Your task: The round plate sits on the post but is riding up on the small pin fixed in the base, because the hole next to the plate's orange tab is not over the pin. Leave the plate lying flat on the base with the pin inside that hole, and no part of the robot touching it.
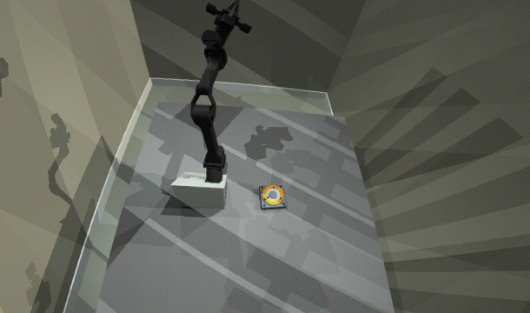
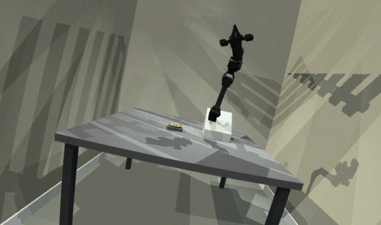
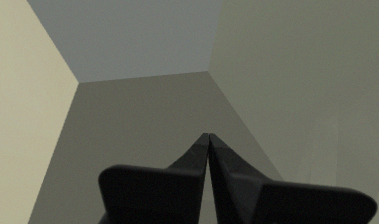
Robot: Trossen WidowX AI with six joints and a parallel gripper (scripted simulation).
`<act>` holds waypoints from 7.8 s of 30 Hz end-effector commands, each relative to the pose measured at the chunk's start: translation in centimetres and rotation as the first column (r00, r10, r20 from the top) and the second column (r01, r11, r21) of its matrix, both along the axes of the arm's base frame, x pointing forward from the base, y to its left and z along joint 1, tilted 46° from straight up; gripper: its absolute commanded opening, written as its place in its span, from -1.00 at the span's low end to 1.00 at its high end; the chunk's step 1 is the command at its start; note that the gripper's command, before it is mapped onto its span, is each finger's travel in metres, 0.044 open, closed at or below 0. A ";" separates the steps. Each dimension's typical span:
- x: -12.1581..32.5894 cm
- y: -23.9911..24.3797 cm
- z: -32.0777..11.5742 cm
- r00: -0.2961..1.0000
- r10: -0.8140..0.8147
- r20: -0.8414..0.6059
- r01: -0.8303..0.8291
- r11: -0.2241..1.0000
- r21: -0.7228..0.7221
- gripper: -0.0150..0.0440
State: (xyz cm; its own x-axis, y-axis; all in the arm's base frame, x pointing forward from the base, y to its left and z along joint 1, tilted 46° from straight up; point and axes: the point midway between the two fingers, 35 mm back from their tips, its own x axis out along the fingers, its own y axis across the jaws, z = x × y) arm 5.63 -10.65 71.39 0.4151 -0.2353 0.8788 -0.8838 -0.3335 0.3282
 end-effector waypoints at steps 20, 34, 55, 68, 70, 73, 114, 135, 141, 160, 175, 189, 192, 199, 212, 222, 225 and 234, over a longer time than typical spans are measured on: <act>13.3 31.3 -9.2 0.825 -0.507 0.250 0.424 0.262 -0.867 -0.49; 28.2 35.6 -26.3 0.810 -0.486 0.328 0.165 -0.348 -0.923 -0.49; 36.5 25.2 -56.8 0.894 -0.434 -0.112 -0.421 -0.728 -0.541 -0.49; 26.8 15.4 -72.9 0.568 -0.418 -0.709 -0.738 -0.639 -0.214 -0.49; 25.2 14.8 -73.9 0.501 -0.399 -0.768 -0.768 -0.614 -0.183 -0.49; 21.2 13.7 -75.7 0.323 -0.323 -0.890 -0.837 -0.536 -0.110 -0.49; 18.5 17.8 -78.5 0.266 -0.289 -0.920 -0.857 -0.508 -0.088 -0.49; 17.8 18.6 -77.6 0.265 -0.288 -0.920 -0.857 -0.508 -0.088 -0.49; 17.7 18.9 -77.3 0.265 -0.288 -0.920 -0.857 -0.507 -0.088 -0.49; 17.5 19.9 -76.2 0.265 -0.288 -0.920 -0.857 -0.507 -0.088 -0.49; 18.0 21.0 -75.0 0.265 -0.287 -0.921 -0.857 -0.507 -0.088 -0.49; 18.8 22.0 -74.0 0.265 -0.286 -0.921 -0.857 -0.507 -0.089 -0.49; 19.0 22.2 -73.8 0.265 -0.286 -0.921 -0.857 -0.507 -0.089 -0.49; 19.6 22.5 -73.3 0.265 -0.286 -0.921 -0.857 -0.507 -0.090 -0.49; 20.3 22.7 -72.8 0.266 -0.286 -0.921 -0.857 -0.507 -0.090 -0.49; 20.8 23.1 -72.7 0.266 -0.286 -0.921 -0.857 -0.507 -0.090 -0.49; 20.8 22.6 -72.3 0.266 -0.287 -0.920 -0.857 -0.507 -0.090 -0.49; 20.7 19.7 -69.7 0.266 -0.288 -0.920 -0.857 -0.507 -0.089 -0.49</act>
